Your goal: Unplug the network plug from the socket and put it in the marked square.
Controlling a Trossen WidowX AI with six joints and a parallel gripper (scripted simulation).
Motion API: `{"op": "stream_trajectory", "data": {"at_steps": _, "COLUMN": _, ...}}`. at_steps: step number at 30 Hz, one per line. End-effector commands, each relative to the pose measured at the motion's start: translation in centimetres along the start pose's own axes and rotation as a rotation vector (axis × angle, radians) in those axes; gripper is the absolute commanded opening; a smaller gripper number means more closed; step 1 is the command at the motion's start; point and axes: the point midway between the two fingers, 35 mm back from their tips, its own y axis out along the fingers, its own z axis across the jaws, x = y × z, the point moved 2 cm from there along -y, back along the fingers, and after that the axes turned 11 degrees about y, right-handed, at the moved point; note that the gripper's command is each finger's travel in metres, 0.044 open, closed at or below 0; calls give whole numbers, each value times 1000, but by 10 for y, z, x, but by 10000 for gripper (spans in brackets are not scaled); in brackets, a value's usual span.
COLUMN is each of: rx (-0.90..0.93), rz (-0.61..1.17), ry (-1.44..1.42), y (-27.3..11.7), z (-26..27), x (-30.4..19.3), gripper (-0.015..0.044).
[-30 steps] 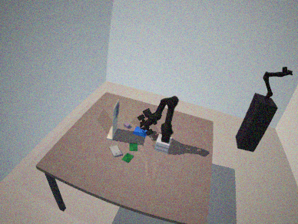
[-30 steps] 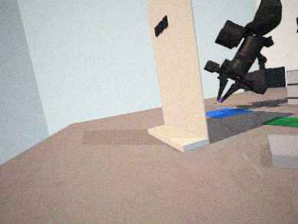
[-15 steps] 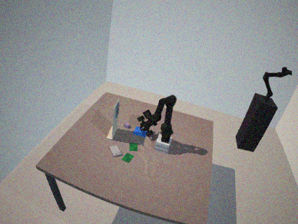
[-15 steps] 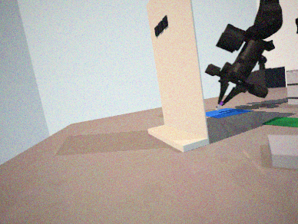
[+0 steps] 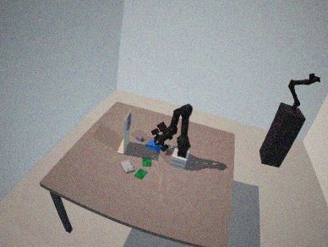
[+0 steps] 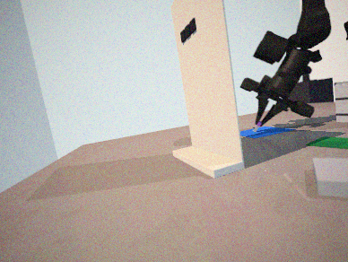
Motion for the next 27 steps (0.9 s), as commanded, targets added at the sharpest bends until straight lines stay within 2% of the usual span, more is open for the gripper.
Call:
{"op": "stream_trajectory", "data": {"at_steps": 1, "rx": 2, "rz": -4, "ry": 2, "y": 2, "z": -1, "x": 0, "gripper": 0}}
{"op": "stream_trajectory", "data": {"at_steps": 7, "rx": 0, "rz": 0, "ry": -1, "y": 0, "z": 0, "x": 0, "gripper": 0}}
{"op": "stream_trajectory", "data": {"at_steps": 13, "rx": 0, "rz": 0, "ry": -1, "y": 0, "z": 0, "x": 0, "gripper": 156}}
{"op": "stream_trajectory", "data": {"at_steps": 27, "rx": 0, "rz": -1, "ry": 0, "y": -5, "z": 1, "x": 0, "gripper": 156}}
